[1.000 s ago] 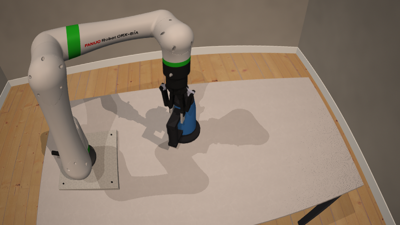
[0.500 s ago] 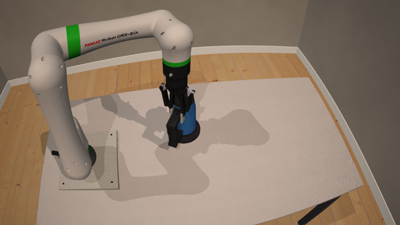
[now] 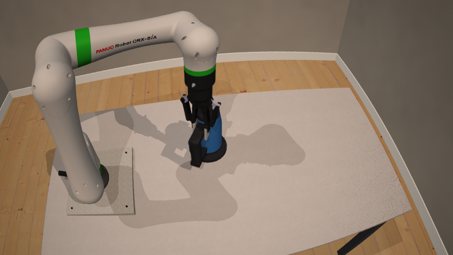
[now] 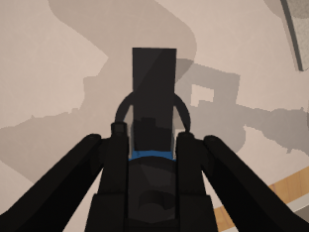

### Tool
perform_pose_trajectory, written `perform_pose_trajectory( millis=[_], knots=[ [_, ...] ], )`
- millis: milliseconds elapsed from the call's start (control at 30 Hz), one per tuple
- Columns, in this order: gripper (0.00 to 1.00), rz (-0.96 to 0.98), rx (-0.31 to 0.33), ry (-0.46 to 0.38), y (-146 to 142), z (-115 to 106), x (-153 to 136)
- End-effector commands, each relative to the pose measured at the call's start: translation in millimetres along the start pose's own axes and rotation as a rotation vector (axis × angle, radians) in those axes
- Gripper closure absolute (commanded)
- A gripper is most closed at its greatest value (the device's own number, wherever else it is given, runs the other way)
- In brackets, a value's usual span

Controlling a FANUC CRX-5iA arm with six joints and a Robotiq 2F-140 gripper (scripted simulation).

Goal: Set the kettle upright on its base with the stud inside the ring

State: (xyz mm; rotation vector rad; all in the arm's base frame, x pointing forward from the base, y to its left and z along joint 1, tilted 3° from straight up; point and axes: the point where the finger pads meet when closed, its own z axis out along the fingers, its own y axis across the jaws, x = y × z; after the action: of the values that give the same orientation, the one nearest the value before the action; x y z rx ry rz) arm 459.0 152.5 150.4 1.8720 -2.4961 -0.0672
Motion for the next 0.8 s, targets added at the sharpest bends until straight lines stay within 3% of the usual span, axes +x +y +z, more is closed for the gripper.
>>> perform_pose_trajectory(
  millis=[0, 767],
  knots=[
    [1.0, 0.0, 0.0, 0.0, -0.1, 0.9, -0.1],
    [1.0, 0.0, 0.0, 0.0, -0.1, 3.9, -0.1]
  ],
)
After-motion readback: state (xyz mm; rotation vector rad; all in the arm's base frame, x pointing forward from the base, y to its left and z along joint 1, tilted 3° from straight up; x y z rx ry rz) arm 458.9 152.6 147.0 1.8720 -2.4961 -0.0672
